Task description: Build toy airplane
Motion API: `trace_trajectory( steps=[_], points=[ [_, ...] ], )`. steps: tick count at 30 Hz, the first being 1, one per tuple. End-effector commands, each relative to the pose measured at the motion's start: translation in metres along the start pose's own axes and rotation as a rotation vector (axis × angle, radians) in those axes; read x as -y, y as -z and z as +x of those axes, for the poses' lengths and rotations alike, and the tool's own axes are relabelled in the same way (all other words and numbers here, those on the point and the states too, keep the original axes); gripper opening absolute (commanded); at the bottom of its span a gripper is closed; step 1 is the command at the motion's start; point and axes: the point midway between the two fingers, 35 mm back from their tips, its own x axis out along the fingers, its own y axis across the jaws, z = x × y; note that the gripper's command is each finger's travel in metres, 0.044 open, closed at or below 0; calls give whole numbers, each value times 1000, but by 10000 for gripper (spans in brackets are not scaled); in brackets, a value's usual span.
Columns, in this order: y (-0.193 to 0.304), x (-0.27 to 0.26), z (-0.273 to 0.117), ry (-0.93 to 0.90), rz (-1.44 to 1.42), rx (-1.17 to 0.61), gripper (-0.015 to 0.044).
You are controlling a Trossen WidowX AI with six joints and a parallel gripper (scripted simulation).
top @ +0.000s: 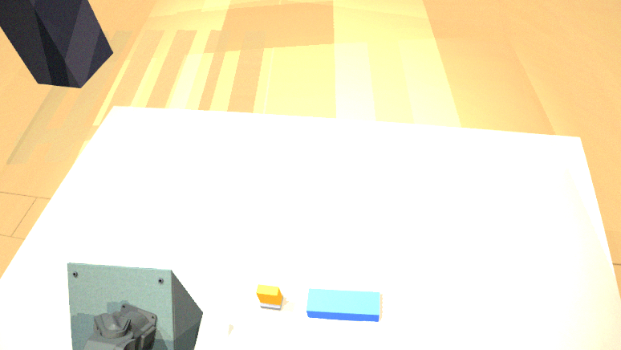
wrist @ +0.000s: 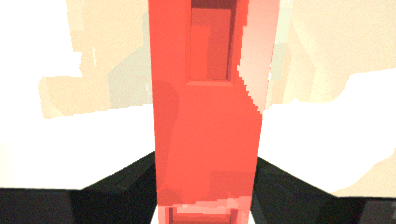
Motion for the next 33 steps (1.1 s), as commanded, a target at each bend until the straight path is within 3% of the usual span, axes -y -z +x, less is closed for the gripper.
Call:
trace_trajectory(
  steps=[1,13,18,23,33],
  points=[
    [0,0,6,0,-6,0,195],
    [1,0,21,2,-6,1,195],
    [1,2,19,6,0,-2,161],
    [1,2,19,6,0,-2,30],
    [1,2,19,6,0,-2,293]
  ],
)
